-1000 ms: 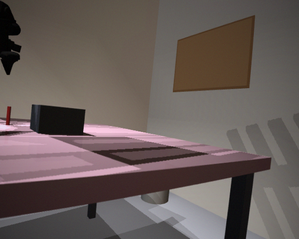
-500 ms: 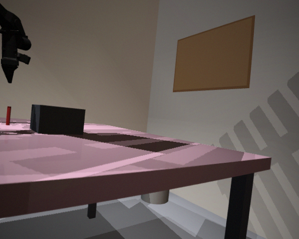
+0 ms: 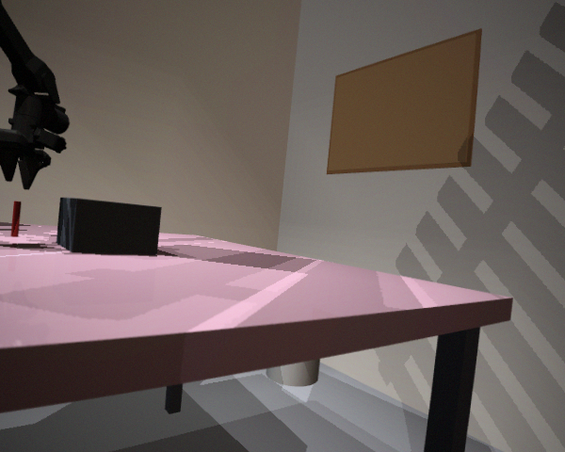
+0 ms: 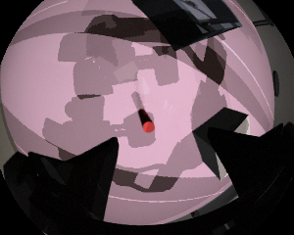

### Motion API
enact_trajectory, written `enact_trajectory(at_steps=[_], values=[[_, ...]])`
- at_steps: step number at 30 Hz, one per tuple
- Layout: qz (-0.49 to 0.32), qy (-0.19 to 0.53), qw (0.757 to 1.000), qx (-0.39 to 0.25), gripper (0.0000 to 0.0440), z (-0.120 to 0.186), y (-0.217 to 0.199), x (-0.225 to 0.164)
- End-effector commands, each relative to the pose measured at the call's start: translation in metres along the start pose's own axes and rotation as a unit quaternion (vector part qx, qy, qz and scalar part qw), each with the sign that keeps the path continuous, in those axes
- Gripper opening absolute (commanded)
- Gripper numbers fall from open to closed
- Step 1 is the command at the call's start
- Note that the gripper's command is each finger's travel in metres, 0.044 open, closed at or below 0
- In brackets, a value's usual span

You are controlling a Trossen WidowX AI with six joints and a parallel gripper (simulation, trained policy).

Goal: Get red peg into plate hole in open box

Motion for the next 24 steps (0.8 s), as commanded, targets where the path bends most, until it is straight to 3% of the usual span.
enact_trajectory(at_steps=[1,15,18,24], values=[[-0.034,0.002,0.999,-0.016,0.0428,-0.017,0.000,0.001],[-0.134,-0.010,0.991,-0.011,0.0401,-0.074,0.006,-0.002],[-0.148,-0.007,0.989,-0.012,0.0354,-0.082,0.005,-0.005],[-0.174,0.010,0.984,-0.017,0.0209,-0.093,0.002,-0.009]])
Point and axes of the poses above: the point midway between the two fingers, 35 mm back from their tips, its own z axis back along the fingers, its own y axis across the jaws, x = y × z, the point moved 8 cm from there along z, back along the fingers, and after that the axes turned 6 degrees about z, right-handed, at the moved point
